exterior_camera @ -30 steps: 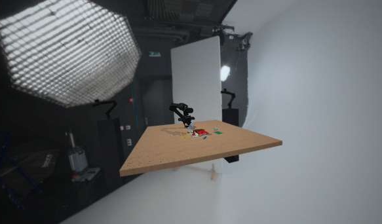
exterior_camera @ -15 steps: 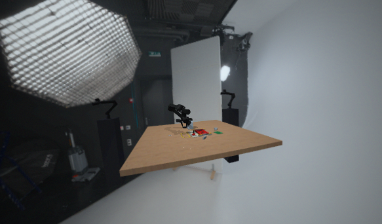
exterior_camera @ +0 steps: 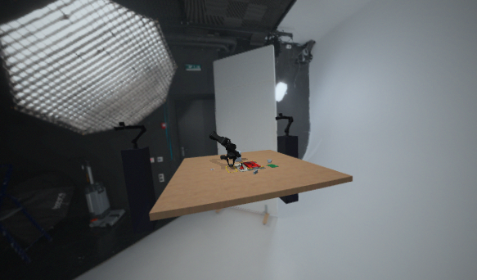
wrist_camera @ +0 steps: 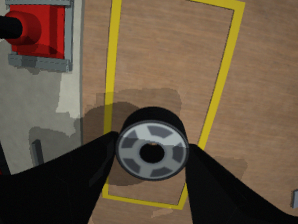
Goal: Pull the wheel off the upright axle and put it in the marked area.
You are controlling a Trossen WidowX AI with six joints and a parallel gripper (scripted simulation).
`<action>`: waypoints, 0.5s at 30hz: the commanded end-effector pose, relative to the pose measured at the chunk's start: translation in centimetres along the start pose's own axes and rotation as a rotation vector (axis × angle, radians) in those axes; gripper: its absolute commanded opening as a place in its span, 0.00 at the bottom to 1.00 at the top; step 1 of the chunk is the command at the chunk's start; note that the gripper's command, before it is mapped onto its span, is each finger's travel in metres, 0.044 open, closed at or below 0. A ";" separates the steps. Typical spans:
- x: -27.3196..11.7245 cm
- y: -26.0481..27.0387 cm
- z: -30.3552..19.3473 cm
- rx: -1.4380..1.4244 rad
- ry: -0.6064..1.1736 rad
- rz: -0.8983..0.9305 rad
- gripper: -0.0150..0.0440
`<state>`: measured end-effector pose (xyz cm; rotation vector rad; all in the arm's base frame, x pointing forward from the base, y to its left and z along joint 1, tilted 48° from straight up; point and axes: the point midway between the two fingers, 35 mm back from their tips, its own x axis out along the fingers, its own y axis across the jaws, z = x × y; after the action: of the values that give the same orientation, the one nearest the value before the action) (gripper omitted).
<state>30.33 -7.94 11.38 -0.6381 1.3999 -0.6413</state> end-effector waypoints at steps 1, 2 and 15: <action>1.9 -0.2 -0.2 -0.005 0.002 -0.008 0.25; 2.4 -0.2 -0.3 -0.005 0.002 -0.009 0.25; 2.8 -0.2 -0.4 0.000 0.006 -0.007 0.61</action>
<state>30.13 -10.16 9.63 -0.6436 1.4029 -0.6470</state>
